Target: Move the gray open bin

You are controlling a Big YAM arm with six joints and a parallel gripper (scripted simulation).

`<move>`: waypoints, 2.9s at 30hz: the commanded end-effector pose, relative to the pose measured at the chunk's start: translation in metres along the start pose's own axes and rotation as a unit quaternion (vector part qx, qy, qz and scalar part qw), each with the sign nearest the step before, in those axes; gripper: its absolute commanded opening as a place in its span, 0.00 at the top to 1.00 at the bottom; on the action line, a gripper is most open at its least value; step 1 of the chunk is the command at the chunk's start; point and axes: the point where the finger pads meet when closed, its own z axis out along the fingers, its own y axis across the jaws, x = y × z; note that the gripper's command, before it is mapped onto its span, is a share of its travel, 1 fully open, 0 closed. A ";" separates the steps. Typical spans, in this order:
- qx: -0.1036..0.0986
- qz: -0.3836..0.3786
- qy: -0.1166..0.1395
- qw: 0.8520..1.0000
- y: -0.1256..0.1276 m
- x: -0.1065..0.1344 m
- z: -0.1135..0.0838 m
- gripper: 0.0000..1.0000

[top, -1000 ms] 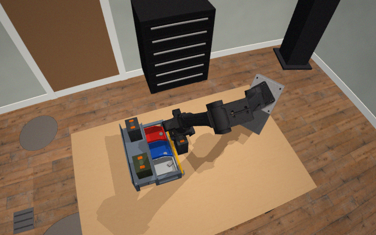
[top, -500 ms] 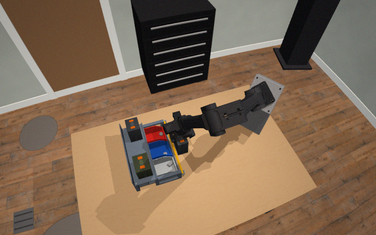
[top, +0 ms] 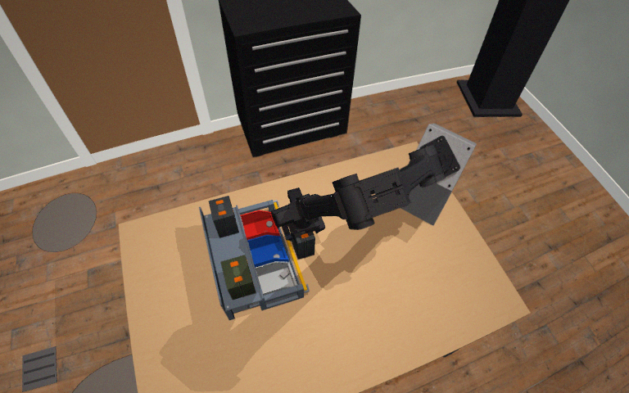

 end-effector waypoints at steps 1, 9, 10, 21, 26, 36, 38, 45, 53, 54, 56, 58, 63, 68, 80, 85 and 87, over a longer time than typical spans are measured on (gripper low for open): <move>-0.004 -0.005 0.003 1.000 0.003 0.005 0.006 0.00; -0.012 -0.010 0.004 1.000 0.010 0.008 0.000 0.00; -0.012 -0.010 0.004 1.000 0.010 0.008 0.000 0.00; -0.012 -0.010 0.004 1.000 0.010 0.008 0.000 0.00; -0.012 -0.010 0.004 1.000 0.010 0.008 0.000 0.00; -0.012 -0.010 0.004 1.000 0.010 0.008 0.000 0.00; -0.012 -0.010 0.004 1.000 0.010 0.008 0.000 0.00; -0.011 -0.011 0.004 1.000 0.008 0.008 0.000 1.00; -0.008 -0.009 0.004 1.000 0.006 0.008 0.000 1.00; -0.008 -0.009 0.004 1.000 0.006 0.008 0.000 1.00; -0.008 -0.009 0.004 1.000 0.006 0.008 0.000 1.00; -0.008 -0.009 0.004 1.000 0.006 0.008 0.000 1.00; -0.008 -0.009 0.004 1.000 0.006 0.008 0.000 1.00; -0.008 -0.009 0.004 1.000 0.006 0.008 0.000 1.00; -0.008 -0.009 0.004 1.000 0.006 0.008 0.000 1.00; -0.008 -0.009 0.004 1.000 0.006 0.008 0.000 1.00; -0.008 -0.009 0.004 1.000 0.006 0.008 0.000 1.00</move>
